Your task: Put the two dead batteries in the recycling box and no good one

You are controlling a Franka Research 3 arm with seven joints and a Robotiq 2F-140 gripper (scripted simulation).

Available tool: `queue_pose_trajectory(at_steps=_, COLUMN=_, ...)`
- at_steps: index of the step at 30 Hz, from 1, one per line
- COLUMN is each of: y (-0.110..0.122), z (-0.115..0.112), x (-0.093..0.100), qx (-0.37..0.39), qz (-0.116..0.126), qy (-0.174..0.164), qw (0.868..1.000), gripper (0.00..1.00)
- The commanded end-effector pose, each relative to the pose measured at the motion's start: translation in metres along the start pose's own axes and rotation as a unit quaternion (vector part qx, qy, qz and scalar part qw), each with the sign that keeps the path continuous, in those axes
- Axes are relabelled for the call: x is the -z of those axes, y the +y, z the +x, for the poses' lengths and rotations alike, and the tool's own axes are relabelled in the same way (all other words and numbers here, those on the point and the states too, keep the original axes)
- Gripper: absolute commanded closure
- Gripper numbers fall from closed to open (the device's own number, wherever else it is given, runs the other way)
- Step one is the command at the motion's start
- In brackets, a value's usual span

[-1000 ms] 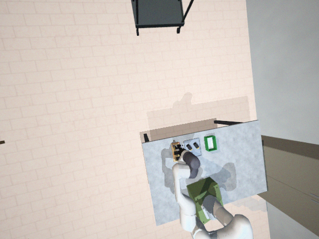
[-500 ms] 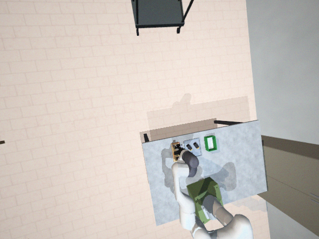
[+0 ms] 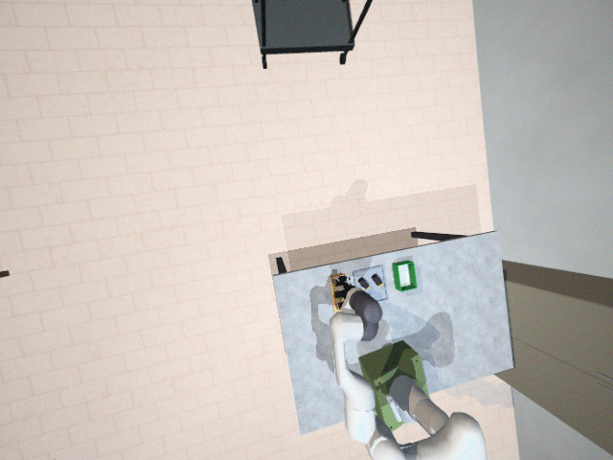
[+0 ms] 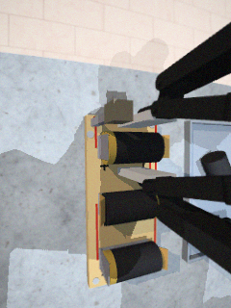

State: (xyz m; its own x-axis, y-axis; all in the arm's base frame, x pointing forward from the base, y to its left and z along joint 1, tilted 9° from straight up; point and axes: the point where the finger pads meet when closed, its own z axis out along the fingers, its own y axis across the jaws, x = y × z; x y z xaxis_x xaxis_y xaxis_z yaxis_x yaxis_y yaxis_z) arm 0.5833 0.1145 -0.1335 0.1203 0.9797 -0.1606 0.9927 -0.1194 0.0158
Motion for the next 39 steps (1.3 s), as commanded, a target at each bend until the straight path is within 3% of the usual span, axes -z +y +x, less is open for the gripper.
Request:
queue_pose_trajectory(at_steps=1, y=0.001, z=-0.002, x=-0.001, qx=0.0, qz=-0.001, qy=-0.001, qw=1.0, gripper=0.71)
queue_pose_trajectory(at_steps=22, y=0.001, z=-0.002, x=0.001, qx=0.0, qz=-0.001, qy=-0.001, qw=1.0, gripper=0.71)
queue_pose_trajectory(at_steps=39, y=0.001, z=-0.002, x=0.058, qx=0.0, qz=-0.001, qy=-0.001, qw=1.0, gripper=0.71)
